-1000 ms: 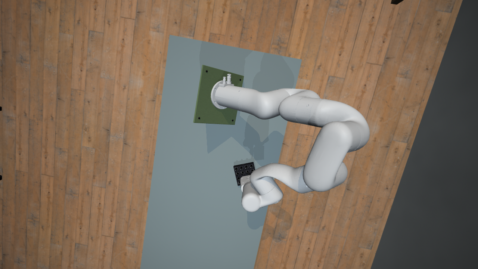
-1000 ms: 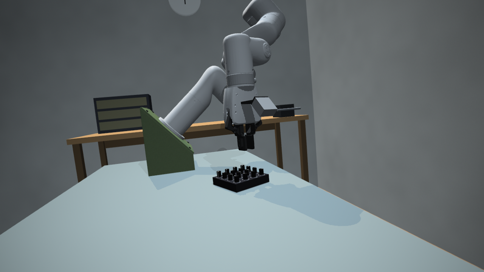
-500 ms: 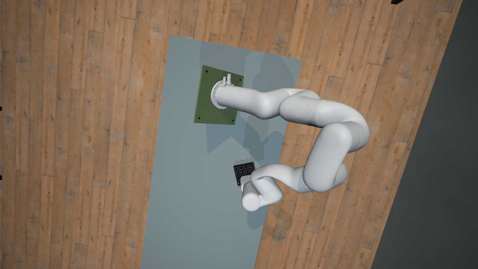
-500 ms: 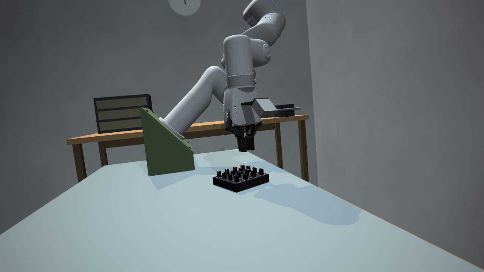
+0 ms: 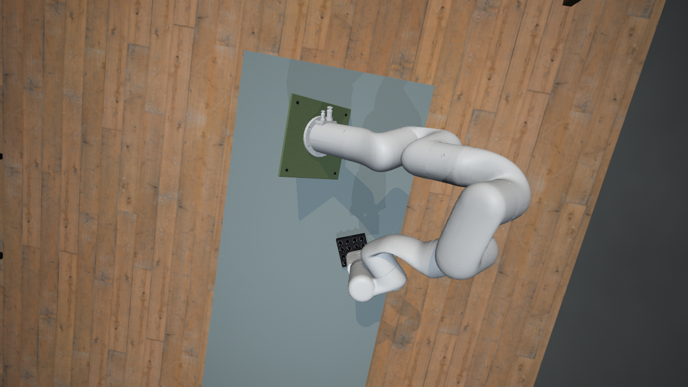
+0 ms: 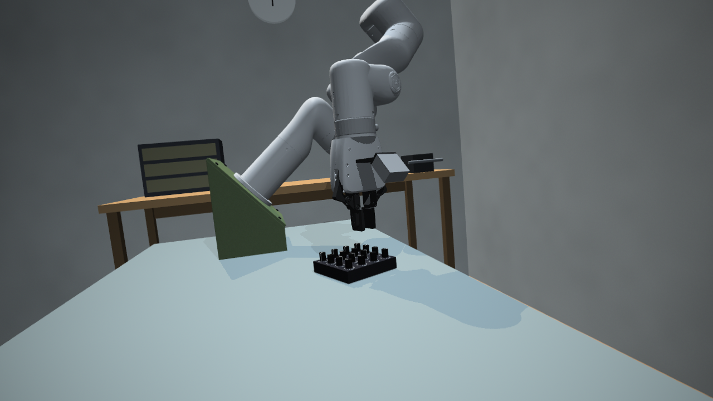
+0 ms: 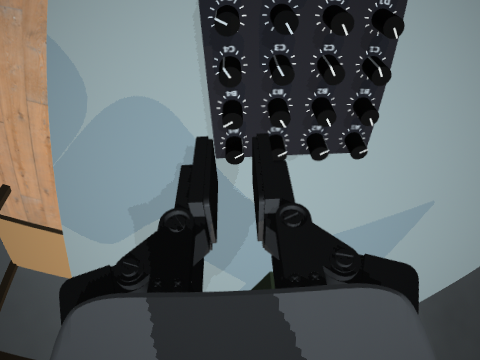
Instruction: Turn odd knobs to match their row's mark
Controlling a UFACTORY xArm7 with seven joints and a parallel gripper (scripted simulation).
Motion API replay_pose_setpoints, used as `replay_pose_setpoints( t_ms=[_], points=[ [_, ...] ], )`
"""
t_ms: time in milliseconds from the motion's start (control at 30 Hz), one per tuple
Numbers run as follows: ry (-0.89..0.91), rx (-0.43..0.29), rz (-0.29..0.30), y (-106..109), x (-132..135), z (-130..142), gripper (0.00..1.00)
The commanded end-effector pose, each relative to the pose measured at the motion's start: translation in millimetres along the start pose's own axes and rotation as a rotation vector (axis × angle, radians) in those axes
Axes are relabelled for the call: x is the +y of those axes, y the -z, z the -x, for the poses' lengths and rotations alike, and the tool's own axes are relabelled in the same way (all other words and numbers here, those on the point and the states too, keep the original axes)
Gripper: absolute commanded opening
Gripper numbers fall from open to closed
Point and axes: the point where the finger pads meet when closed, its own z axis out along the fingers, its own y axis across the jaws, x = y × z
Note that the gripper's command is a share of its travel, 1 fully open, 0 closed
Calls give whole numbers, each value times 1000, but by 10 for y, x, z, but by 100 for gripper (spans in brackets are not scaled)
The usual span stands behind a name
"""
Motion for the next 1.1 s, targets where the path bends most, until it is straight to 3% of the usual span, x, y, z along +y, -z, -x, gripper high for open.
replay_pose_setpoints(
  t_ms=[0,1067],
  points=[
    [0,4,1,-40,7,-14,19],
    [0,4,2,-255,6,-16,19]
  ],
)
